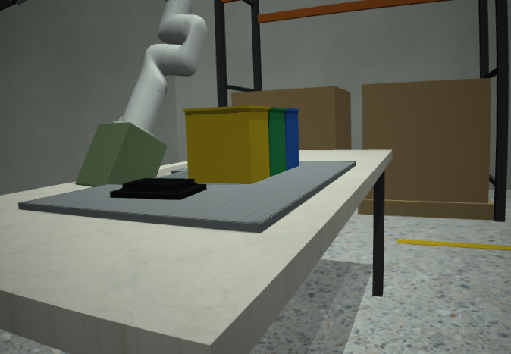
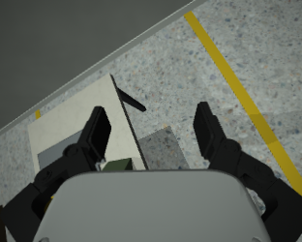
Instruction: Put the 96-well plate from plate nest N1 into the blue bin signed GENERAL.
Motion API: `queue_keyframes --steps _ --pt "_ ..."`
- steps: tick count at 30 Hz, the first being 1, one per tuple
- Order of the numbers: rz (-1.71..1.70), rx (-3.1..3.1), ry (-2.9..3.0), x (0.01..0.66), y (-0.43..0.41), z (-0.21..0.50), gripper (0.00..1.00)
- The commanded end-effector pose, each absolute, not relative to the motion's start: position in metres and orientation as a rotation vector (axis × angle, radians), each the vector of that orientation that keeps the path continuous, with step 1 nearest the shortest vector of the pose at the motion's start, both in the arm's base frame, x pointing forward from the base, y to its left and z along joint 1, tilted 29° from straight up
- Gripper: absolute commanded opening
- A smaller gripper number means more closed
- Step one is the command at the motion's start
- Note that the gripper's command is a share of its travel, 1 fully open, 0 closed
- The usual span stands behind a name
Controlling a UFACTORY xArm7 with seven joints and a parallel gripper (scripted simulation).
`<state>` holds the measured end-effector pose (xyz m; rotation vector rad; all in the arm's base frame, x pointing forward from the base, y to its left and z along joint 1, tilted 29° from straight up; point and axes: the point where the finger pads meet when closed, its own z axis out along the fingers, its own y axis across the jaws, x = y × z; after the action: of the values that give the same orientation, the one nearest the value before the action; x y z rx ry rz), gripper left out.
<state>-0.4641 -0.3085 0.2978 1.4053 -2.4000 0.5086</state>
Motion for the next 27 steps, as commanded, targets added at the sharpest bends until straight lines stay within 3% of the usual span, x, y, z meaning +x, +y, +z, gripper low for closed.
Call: queue_keyframes --steps 1,27 --pt "0.503 1.4 -2.395 -0.462 -0.315 0.297 1.0" --pt "0.518 1.894 -2.194 -0.382 -0.392 0.265 1.0"
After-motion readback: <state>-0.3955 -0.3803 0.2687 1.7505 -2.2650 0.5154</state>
